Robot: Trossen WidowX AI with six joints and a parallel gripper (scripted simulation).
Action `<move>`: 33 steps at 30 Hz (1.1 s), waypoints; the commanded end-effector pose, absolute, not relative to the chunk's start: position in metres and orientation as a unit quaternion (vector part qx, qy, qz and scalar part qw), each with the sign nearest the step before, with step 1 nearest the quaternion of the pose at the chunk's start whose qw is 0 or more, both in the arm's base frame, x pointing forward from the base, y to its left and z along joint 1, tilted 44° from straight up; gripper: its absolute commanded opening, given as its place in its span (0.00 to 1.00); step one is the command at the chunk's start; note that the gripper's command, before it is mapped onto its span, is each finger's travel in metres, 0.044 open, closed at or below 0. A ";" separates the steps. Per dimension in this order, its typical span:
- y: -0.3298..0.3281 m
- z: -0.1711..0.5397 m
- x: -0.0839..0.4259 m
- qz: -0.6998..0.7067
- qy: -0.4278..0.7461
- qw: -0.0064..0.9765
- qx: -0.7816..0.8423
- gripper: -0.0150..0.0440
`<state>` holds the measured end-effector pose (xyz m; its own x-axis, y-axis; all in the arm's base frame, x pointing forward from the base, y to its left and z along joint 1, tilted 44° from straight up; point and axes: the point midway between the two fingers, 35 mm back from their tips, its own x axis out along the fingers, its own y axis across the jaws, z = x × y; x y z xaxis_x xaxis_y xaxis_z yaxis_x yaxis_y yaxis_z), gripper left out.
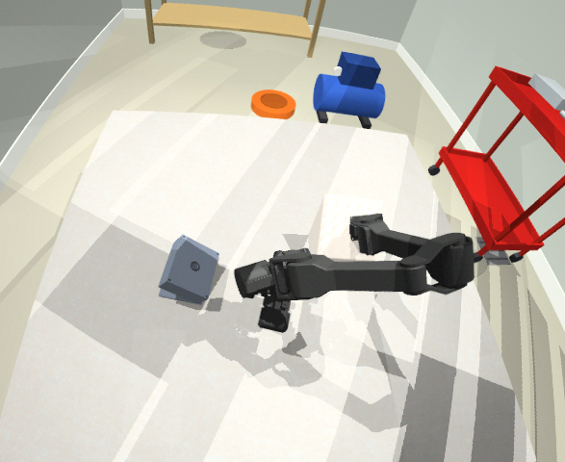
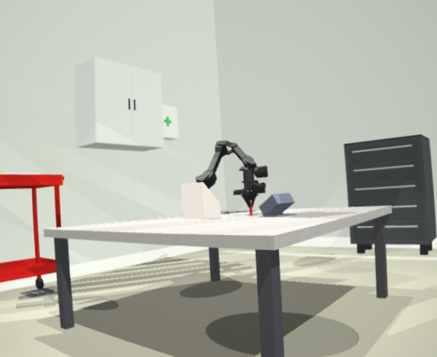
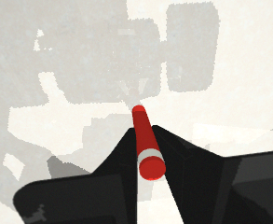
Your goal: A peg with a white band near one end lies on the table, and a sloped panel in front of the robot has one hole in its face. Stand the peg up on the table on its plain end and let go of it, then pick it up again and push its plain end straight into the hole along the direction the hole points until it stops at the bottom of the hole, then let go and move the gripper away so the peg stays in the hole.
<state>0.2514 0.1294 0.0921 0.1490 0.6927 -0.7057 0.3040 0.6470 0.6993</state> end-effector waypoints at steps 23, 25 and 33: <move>0.081 0.133 0.247 0.144 0.638 0.648 0.389 0.25; 0.075 0.138 0.246 0.144 0.638 0.648 0.390 0.25; 0.066 0.142 0.248 0.139 0.634 0.650 0.395 0.25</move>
